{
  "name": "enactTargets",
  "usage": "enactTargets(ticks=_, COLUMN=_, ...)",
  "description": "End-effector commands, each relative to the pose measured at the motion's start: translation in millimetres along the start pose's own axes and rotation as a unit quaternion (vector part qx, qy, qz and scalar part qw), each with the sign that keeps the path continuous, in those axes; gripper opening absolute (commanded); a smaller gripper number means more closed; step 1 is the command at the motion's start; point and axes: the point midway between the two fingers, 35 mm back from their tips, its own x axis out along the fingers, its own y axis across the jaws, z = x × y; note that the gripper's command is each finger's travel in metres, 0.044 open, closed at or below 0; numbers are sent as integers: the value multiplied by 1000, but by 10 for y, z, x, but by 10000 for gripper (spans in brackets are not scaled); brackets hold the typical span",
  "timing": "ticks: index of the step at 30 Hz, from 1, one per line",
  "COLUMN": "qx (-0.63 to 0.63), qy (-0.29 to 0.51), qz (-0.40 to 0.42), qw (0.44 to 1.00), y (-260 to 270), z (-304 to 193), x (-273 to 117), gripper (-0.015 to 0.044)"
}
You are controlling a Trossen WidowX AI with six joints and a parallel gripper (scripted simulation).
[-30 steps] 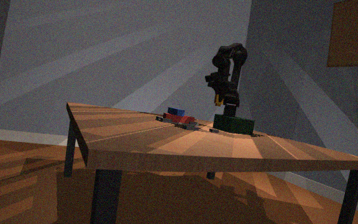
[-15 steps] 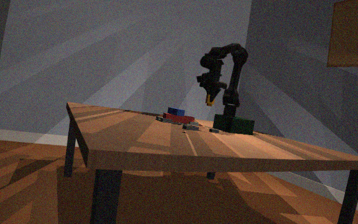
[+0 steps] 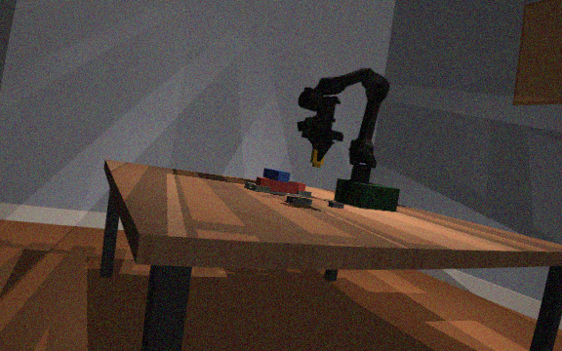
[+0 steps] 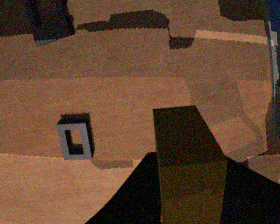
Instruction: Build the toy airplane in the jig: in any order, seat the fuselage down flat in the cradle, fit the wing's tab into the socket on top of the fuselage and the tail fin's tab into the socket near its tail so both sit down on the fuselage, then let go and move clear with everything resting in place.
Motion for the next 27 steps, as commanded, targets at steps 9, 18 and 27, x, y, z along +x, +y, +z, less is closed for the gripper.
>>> enactTargets(ticks=9, qx=-9, qy=3, qz=0, qw=1000, y=-364, z=67, x=94, gripper=0)
enactTargets(ticks=18, qx=-14, qy=3, qz=-1, qw=1000, y=-661, z=83, x=153, gripper=0)
enactTargets(ticks=27, qx=-19, qy=3, qz=-2, qw=1000, y=-957, z=60, x=209, gripper=0)
